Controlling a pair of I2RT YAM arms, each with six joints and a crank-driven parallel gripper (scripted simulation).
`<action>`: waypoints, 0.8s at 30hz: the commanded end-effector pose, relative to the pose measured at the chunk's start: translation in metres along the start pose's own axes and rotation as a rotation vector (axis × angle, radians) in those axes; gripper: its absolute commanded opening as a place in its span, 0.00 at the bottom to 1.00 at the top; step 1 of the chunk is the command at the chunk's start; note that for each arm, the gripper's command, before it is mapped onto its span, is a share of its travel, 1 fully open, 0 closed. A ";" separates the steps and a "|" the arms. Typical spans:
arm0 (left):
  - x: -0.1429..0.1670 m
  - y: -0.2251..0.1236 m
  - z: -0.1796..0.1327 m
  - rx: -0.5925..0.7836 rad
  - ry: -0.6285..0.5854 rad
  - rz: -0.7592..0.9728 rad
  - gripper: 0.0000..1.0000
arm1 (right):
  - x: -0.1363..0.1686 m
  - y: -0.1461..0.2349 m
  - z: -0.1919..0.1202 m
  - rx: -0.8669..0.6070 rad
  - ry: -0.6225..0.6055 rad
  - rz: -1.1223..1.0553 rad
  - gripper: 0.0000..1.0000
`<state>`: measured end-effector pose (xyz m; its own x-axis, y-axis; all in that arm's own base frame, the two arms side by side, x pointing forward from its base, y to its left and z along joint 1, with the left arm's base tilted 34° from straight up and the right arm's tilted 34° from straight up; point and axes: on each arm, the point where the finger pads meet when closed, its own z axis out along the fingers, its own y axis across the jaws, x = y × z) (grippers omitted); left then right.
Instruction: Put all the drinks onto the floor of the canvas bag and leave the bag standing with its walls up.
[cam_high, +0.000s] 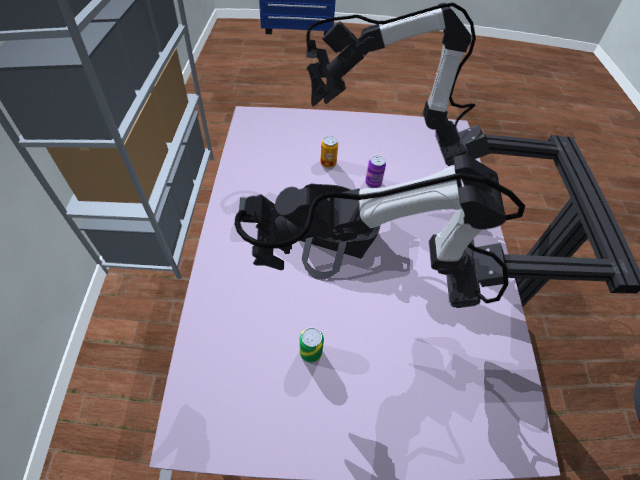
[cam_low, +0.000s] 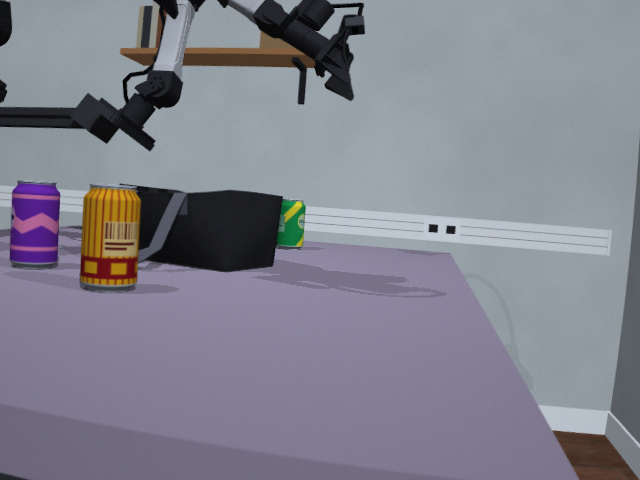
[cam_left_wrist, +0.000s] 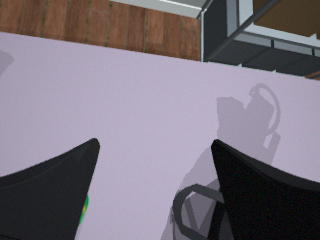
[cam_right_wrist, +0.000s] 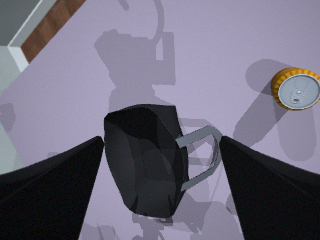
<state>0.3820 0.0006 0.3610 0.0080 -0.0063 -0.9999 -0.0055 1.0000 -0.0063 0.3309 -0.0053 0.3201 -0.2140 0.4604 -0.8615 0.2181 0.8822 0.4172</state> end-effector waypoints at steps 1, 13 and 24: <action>-0.030 -0.001 -0.008 0.007 -0.074 0.007 1.00 | 0.007 -0.006 -0.022 0.086 0.102 0.164 1.00; -0.030 -0.001 -0.008 0.007 -0.074 0.007 1.00 | 0.039 -0.033 -0.094 0.380 0.234 0.593 1.00; -0.030 -0.001 -0.008 0.007 -0.074 0.007 1.00 | 0.066 -0.055 -0.157 0.684 0.270 0.915 1.00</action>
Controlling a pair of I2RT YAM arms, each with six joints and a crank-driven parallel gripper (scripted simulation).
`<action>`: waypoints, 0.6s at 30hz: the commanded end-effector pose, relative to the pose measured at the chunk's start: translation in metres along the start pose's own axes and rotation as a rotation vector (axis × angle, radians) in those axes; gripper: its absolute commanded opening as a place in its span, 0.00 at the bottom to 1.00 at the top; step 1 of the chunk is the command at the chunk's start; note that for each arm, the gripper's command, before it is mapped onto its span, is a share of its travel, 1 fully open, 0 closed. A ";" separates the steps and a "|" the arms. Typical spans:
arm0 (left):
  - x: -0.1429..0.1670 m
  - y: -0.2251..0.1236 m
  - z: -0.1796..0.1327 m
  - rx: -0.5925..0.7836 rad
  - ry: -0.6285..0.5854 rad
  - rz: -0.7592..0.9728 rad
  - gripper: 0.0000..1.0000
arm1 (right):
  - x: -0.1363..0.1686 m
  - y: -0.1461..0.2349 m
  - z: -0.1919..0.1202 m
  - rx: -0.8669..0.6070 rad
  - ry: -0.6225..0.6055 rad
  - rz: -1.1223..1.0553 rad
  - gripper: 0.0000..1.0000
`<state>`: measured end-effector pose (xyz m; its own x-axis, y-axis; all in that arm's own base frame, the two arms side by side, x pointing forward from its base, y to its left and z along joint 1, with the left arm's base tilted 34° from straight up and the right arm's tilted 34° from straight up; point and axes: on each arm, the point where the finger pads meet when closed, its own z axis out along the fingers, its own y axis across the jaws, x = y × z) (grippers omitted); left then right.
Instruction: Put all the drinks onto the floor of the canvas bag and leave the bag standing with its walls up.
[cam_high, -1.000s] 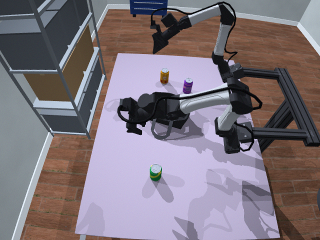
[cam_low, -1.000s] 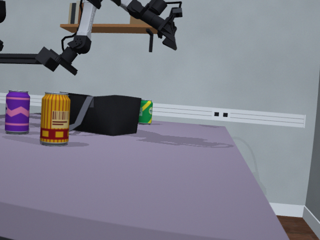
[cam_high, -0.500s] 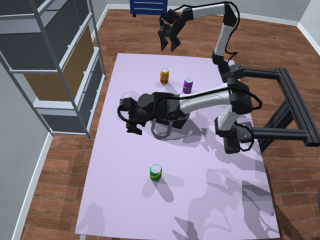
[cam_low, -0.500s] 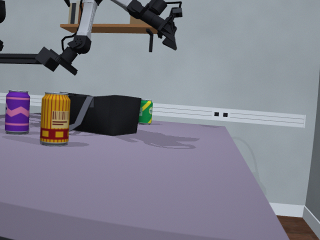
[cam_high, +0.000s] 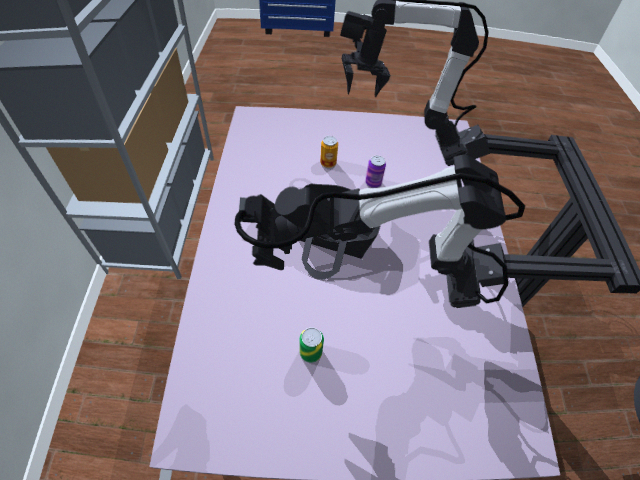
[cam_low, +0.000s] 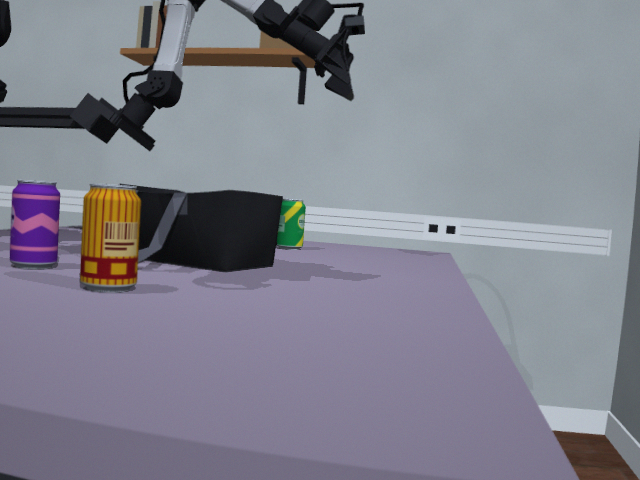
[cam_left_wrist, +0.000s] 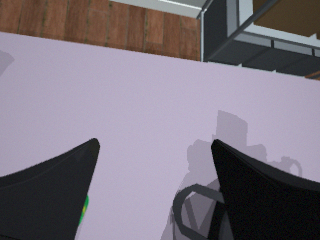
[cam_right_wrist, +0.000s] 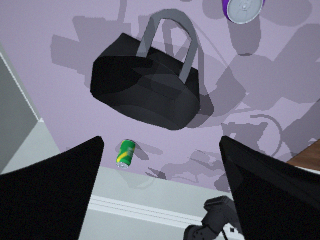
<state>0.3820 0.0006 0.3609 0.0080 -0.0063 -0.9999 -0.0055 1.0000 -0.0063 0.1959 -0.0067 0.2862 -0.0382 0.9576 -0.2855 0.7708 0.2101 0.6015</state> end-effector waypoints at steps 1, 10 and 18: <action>-0.030 -0.001 -0.008 0.007 -0.074 0.007 1.00 | -0.001 -0.029 -0.025 0.137 -0.019 0.204 1.00; -0.030 -0.001 -0.008 0.007 -0.074 0.007 1.00 | -0.003 -0.027 -0.034 0.089 -0.032 0.153 1.00; -0.030 -0.001 -0.008 0.007 -0.074 0.007 1.00 | 0.000 -0.031 -0.033 0.105 -0.025 0.154 1.00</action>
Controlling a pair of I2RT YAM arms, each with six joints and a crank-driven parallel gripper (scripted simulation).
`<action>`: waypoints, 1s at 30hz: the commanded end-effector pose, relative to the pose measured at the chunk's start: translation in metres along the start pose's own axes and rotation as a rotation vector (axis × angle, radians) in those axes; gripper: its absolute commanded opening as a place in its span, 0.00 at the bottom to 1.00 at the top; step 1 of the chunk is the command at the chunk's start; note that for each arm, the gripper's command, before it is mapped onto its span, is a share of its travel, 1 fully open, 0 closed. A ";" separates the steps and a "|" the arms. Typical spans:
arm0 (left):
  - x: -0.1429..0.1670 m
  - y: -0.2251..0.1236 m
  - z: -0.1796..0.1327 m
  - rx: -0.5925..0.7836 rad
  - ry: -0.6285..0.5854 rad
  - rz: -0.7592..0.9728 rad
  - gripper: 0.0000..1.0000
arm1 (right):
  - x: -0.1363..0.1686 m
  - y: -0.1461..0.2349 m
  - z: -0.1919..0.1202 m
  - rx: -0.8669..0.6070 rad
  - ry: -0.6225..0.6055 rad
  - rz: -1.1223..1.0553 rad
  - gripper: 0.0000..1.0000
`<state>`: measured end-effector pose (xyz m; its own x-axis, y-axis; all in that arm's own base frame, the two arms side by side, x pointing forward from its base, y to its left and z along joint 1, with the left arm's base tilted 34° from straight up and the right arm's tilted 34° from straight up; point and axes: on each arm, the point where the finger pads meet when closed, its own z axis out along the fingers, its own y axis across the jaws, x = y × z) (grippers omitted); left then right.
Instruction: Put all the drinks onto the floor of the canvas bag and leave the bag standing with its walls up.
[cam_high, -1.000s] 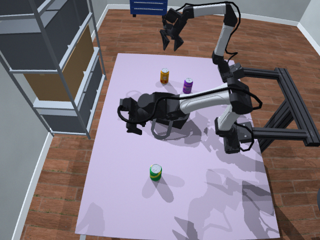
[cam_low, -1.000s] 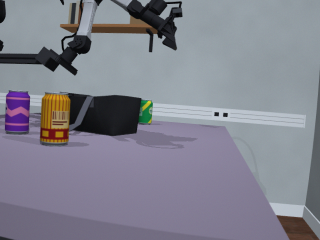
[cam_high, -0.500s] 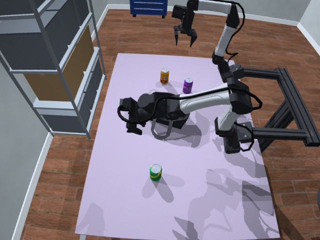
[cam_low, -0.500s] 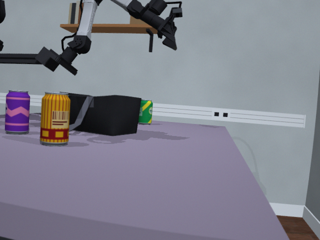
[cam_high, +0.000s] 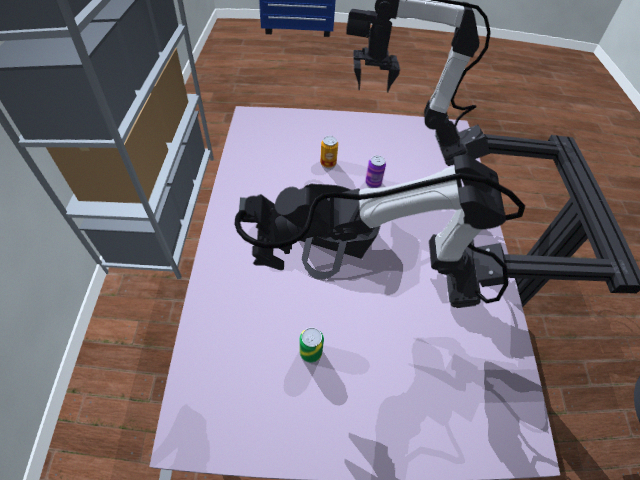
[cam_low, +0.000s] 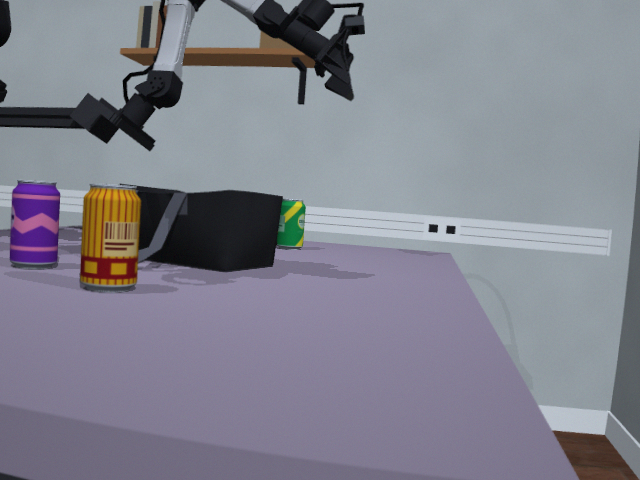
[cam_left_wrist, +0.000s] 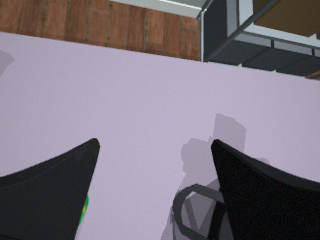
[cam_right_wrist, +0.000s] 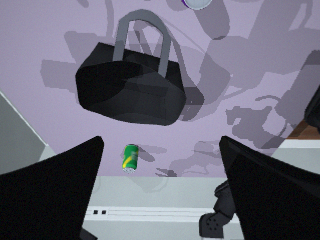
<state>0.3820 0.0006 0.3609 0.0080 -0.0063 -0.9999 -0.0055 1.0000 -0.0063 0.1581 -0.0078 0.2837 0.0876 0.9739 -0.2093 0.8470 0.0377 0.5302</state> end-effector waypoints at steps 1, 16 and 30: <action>-0.030 -0.001 -0.008 0.007 -0.074 0.007 1.00 | -0.002 -0.001 -0.011 -0.033 -0.012 0.007 1.00; -0.023 -0.001 -0.008 0.007 -0.048 0.007 0.89 | 0.000 0.000 -0.006 -0.034 0.002 0.003 1.00; 0.053 0.031 0.022 -0.004 0.083 0.109 0.89 | 0.000 0.001 -0.004 -0.029 0.000 -0.005 1.00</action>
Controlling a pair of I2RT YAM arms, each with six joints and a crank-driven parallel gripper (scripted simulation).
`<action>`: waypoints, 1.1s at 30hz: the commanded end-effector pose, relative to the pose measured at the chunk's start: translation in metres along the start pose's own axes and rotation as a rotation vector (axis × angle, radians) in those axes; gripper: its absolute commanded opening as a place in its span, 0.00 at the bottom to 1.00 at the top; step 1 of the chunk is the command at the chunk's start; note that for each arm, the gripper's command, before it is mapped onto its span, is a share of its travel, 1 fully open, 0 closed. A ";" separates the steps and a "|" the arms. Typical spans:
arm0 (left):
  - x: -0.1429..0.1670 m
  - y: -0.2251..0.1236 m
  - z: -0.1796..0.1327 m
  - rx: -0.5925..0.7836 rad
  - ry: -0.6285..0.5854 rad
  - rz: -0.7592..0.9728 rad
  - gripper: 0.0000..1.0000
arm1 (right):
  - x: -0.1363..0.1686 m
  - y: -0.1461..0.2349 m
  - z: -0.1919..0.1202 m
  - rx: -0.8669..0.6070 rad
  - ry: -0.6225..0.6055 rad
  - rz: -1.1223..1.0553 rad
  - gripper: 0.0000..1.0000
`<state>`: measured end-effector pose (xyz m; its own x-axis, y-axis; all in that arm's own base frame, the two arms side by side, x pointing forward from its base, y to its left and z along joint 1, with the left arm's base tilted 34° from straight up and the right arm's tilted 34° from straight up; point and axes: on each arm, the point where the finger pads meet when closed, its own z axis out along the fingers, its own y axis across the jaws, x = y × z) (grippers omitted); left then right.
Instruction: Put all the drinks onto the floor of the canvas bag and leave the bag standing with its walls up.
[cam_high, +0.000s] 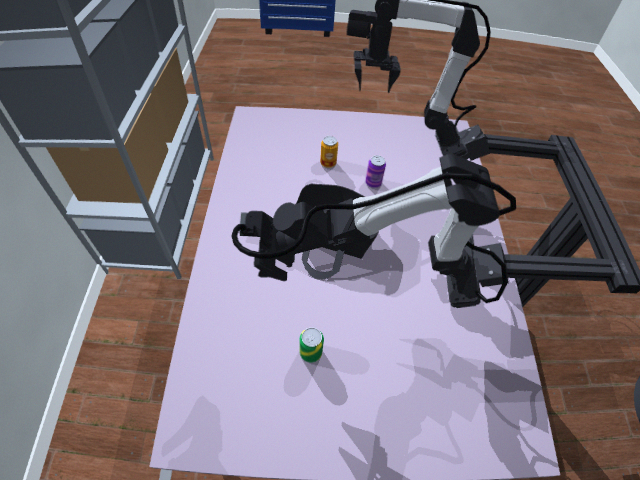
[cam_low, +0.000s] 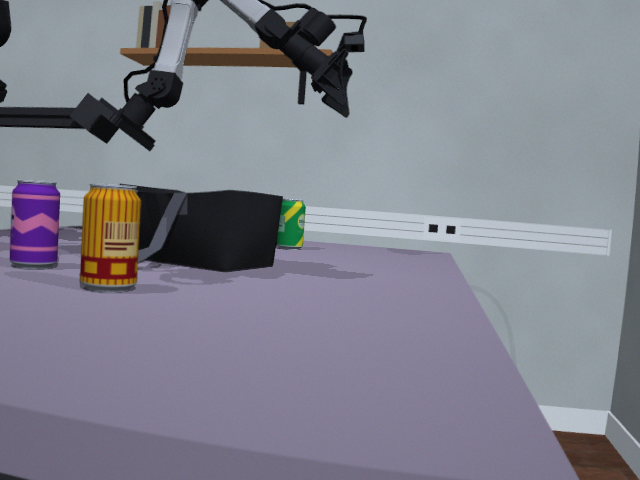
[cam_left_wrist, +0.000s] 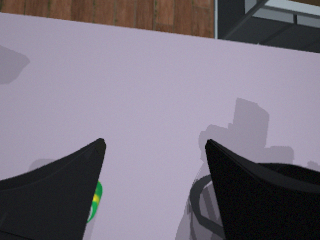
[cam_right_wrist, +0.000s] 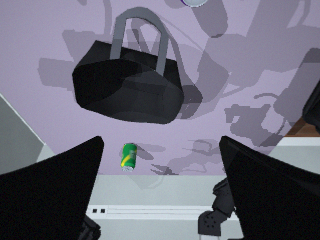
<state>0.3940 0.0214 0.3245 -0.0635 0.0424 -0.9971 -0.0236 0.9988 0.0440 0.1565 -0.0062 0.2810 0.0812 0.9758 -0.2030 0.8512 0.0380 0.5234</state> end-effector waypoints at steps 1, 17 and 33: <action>0.020 0.015 0.014 0.012 0.010 0.077 0.89 | -0.002 0.003 -0.005 -0.037 -0.009 -0.003 1.00; 0.156 0.105 0.016 -0.043 0.231 0.186 0.89 | -0.002 0.003 -0.005 -0.037 -0.008 -0.002 1.00; 0.193 0.135 -0.007 -0.101 0.313 0.161 0.89 | -0.002 0.003 -0.005 -0.037 -0.008 -0.002 1.00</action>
<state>0.3748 0.1616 0.1269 -0.3936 0.1671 -0.9040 -0.0704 0.9750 0.2109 0.1567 -0.0062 0.2811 0.0811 0.9758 -0.2032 0.8509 0.0384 0.5239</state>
